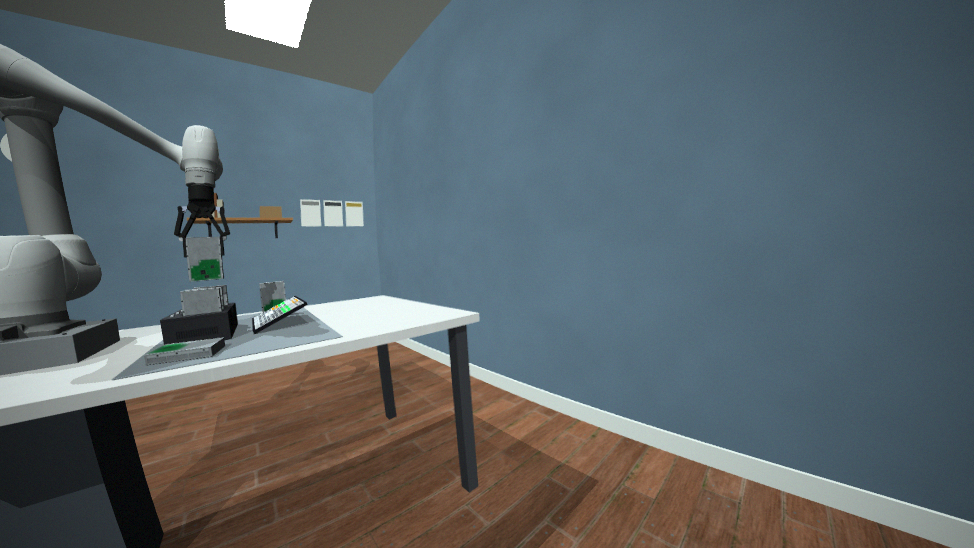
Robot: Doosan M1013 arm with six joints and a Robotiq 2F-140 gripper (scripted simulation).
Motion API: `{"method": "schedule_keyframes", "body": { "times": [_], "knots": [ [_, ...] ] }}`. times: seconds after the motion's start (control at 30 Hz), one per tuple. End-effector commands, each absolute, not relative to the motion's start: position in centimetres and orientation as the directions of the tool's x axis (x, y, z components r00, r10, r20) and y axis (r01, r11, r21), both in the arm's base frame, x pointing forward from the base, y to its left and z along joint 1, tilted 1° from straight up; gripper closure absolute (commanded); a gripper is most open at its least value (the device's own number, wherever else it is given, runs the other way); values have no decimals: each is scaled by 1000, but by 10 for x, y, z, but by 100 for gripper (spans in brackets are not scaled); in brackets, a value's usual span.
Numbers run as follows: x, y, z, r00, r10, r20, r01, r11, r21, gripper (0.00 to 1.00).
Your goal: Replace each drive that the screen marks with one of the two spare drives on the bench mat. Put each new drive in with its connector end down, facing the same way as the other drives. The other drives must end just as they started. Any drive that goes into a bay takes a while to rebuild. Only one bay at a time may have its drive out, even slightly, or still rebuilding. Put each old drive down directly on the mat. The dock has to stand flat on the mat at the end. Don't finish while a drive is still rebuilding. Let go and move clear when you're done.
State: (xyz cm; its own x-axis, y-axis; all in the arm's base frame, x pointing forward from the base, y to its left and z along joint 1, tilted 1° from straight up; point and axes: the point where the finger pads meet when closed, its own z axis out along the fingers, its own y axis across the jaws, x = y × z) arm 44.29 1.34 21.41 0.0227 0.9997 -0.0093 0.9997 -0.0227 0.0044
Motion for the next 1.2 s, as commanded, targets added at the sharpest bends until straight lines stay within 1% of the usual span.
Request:
{"method": "schedule_keyframes", "body": {
  "times": [0.0,1.17],
  "knots": [
    [442,10,215,32,999,-9,999,-32,6,90],
    [441,7,206,40,999,-9,999,-40,6,90]
  ]
}}
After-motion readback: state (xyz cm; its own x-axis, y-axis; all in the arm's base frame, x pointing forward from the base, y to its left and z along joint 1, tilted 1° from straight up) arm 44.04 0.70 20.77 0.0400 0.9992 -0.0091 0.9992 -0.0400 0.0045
